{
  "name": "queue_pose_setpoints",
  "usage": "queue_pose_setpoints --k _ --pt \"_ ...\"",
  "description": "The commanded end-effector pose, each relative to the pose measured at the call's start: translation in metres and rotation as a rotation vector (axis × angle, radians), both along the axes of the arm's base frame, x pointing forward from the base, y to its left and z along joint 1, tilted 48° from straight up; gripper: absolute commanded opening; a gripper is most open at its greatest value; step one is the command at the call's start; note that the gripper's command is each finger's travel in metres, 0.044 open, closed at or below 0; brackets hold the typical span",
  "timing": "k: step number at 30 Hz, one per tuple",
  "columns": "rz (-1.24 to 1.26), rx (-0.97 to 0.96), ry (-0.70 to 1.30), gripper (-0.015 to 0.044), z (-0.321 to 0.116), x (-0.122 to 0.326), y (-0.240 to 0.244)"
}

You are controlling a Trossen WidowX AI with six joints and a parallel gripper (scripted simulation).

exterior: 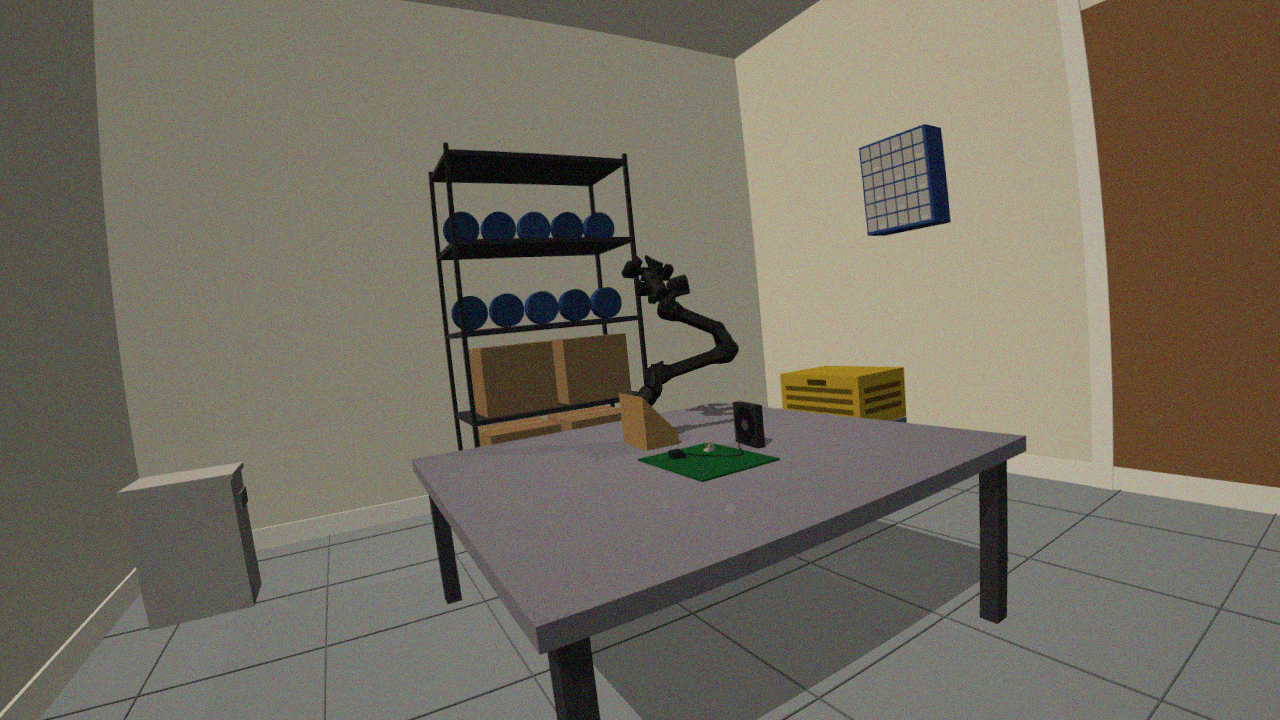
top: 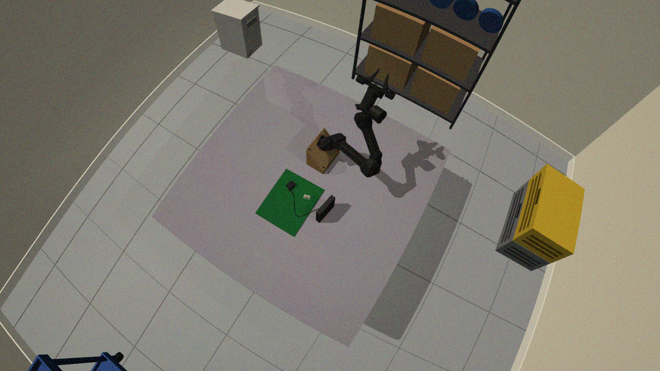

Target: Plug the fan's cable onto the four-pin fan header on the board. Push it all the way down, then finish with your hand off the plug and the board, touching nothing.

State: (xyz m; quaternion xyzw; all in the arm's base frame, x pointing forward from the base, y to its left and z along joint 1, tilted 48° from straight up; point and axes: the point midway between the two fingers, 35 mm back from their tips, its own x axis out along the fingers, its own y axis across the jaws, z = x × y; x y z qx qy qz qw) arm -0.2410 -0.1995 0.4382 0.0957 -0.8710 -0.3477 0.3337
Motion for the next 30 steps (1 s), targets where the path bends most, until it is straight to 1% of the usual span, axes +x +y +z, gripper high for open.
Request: queue_pose_setpoints --k 1,3,8,11,19,25,30 --pt "0.082 0.188 -0.018 0.021 -0.024 0.008 -0.048" --pt "0.125 0.271 -0.026 0.021 -0.037 0.014 -0.07" --pt "0.191 0.426 -0.015 0.021 -0.059 0.028 -0.103" --pt "0.238 0.499 0.017 0.021 -0.073 0.045 -0.126" --pt "0.376 0.795 0.111 0.021 -0.119 0.085 -0.177" --pt "0.589 1.148 0.31 0.021 -0.183 0.153 -0.22" --pt "0.795 1.398 0.536 0.021 -0.237 0.218 -0.235"
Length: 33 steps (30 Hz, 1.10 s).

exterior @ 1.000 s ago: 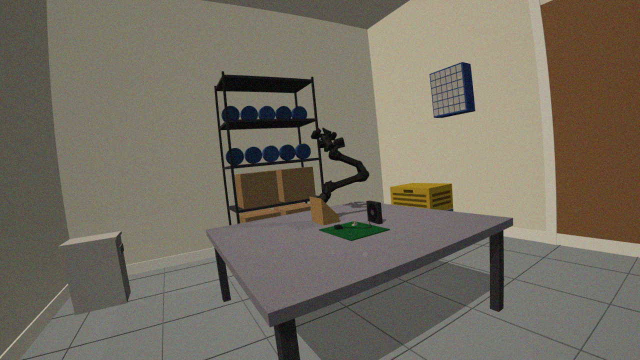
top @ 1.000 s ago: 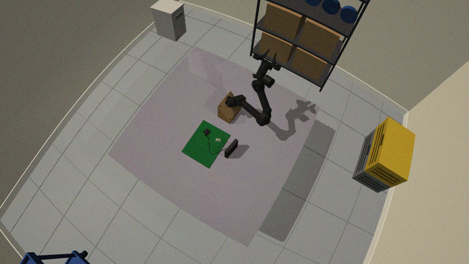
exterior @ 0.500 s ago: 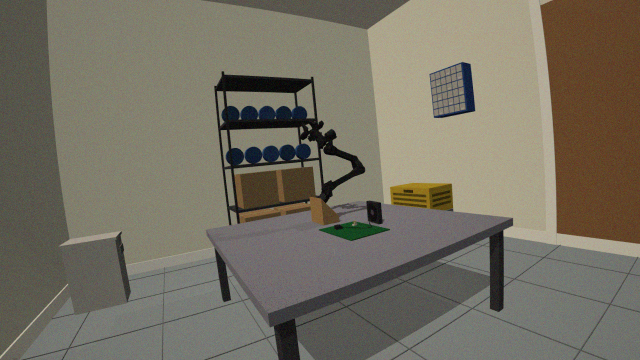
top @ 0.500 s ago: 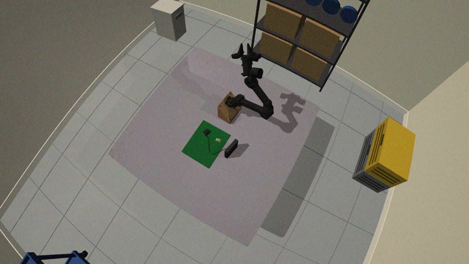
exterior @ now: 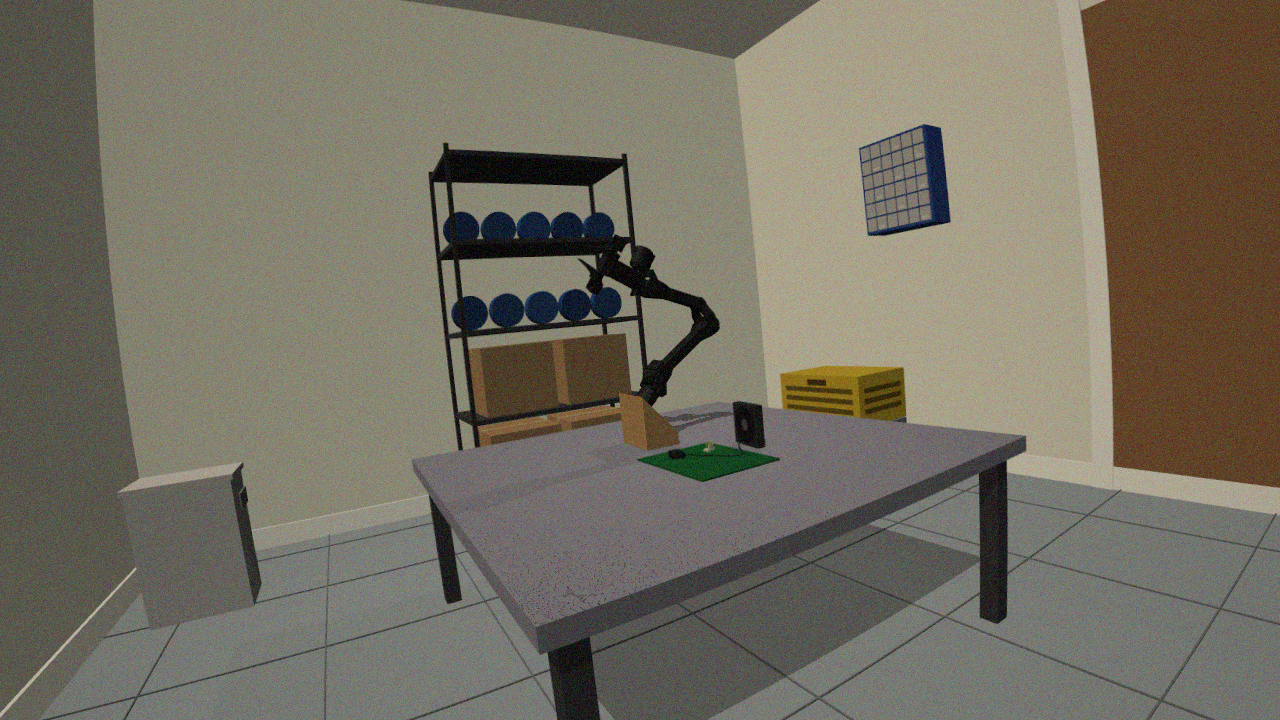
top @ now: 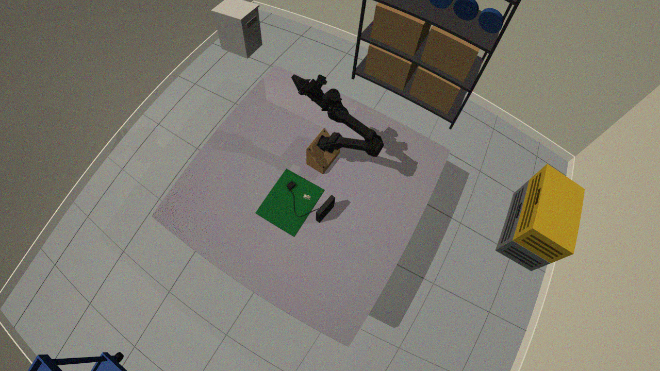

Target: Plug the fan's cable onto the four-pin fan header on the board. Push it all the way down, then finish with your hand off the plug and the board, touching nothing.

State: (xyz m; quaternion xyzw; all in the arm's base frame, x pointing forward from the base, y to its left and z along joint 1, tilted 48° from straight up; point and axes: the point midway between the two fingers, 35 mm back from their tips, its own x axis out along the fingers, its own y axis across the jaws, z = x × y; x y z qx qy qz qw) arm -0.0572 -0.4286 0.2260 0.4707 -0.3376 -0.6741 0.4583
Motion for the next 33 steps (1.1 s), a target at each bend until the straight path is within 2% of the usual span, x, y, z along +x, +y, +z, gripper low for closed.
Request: queue_pose_setpoints --k 1,8,15,25,33 --pt "0.202 0.155 0.102 0.021 -0.036 0.047 -0.006" --pt "0.647 0.422 0.301 0.021 -0.106 0.14 0.013" --pt "1.164 0.637 0.476 0.021 -0.171 0.225 0.071" --pt "1.993 0.838 0.616 0.021 -0.232 0.305 0.204" --pt "2.698 0.932 0.51 0.021 -0.248 0.326 0.331"
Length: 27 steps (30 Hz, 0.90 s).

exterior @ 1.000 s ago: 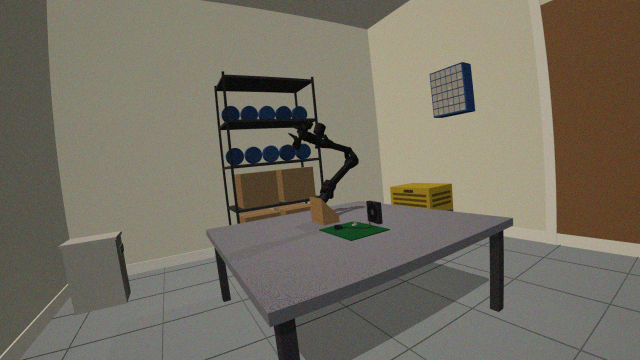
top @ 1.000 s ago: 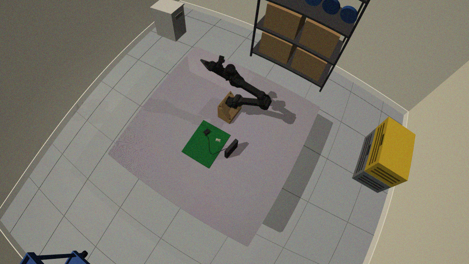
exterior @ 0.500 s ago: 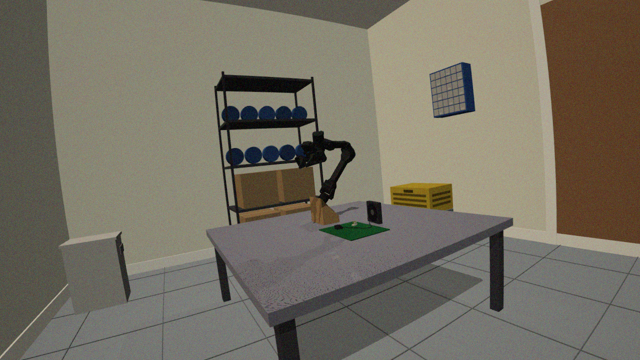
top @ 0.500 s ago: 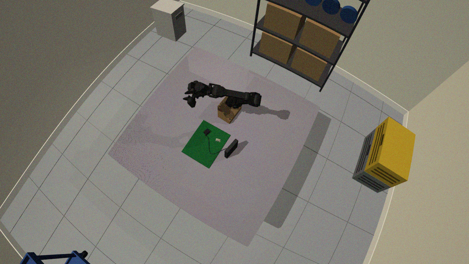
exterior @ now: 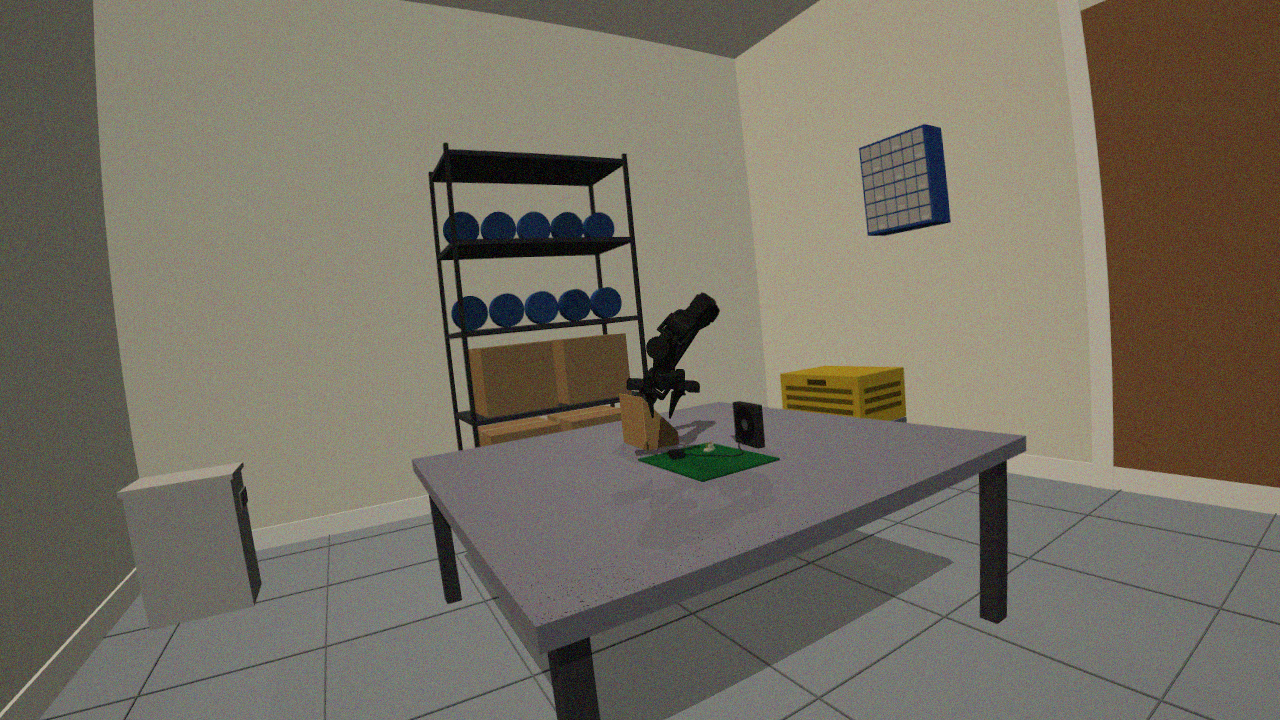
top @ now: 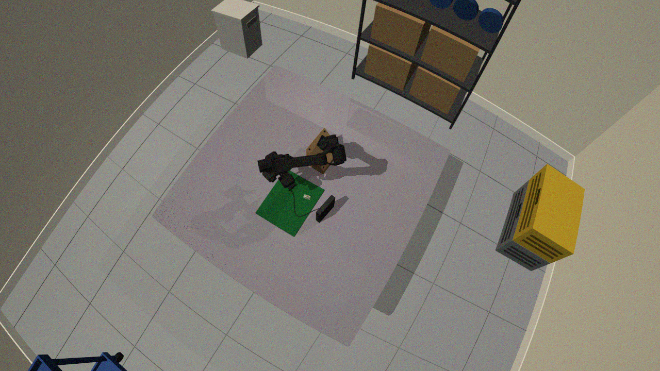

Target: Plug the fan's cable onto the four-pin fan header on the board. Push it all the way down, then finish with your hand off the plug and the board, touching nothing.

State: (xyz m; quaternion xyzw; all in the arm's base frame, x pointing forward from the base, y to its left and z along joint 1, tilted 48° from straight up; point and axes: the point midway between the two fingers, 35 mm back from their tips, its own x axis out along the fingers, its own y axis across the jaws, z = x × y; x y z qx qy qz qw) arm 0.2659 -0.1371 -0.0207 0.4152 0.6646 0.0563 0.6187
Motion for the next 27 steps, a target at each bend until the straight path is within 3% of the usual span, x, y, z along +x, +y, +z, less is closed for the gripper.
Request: queue_pose_setpoints --k 1,27 --pt "0.216 0.173 -0.011 0.021 -0.001 0.003 0.052" --pt "0.254 0.21 -0.014 0.021 -0.034 0.012 0.096"
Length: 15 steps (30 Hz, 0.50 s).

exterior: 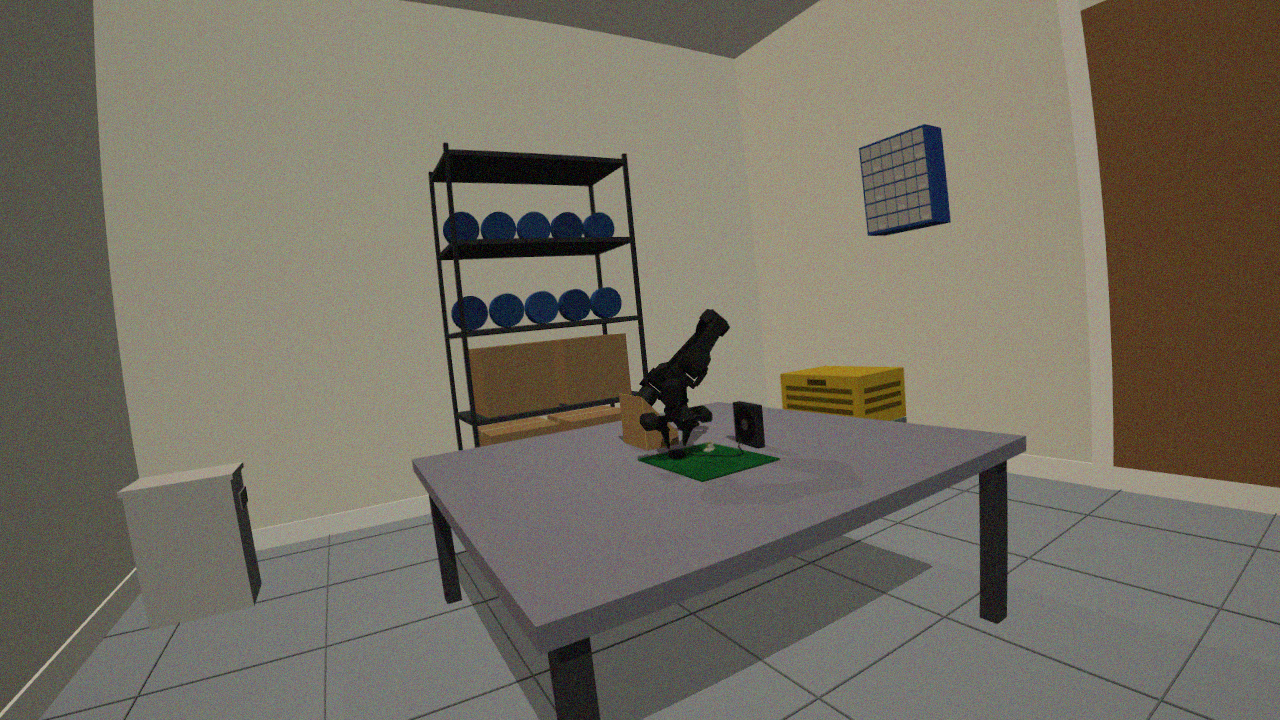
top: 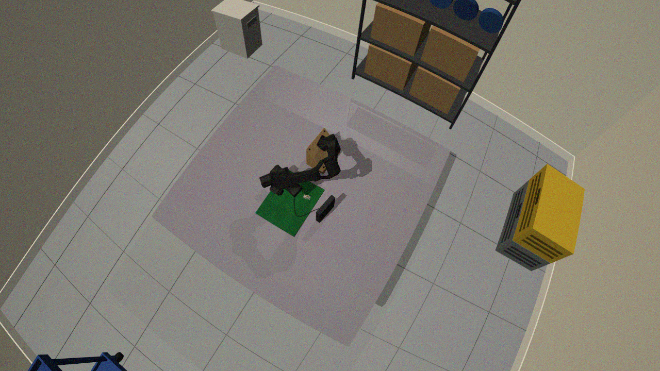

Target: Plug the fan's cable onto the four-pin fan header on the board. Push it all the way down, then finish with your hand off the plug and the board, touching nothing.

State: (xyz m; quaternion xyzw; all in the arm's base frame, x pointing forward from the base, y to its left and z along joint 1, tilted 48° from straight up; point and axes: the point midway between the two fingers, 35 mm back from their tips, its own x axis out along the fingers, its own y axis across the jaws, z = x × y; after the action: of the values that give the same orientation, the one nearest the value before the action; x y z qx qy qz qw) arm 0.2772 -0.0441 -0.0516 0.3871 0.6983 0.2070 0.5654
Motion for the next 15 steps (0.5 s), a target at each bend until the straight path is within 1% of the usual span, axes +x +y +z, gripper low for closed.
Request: queue_pose_setpoints --k 1,15 --pt "-0.004 0.003 0.003 0.021 -0.004 0.001 0.005" --pt "-0.004 0.005 0.003 0.021 -0.018 0.004 0.02"
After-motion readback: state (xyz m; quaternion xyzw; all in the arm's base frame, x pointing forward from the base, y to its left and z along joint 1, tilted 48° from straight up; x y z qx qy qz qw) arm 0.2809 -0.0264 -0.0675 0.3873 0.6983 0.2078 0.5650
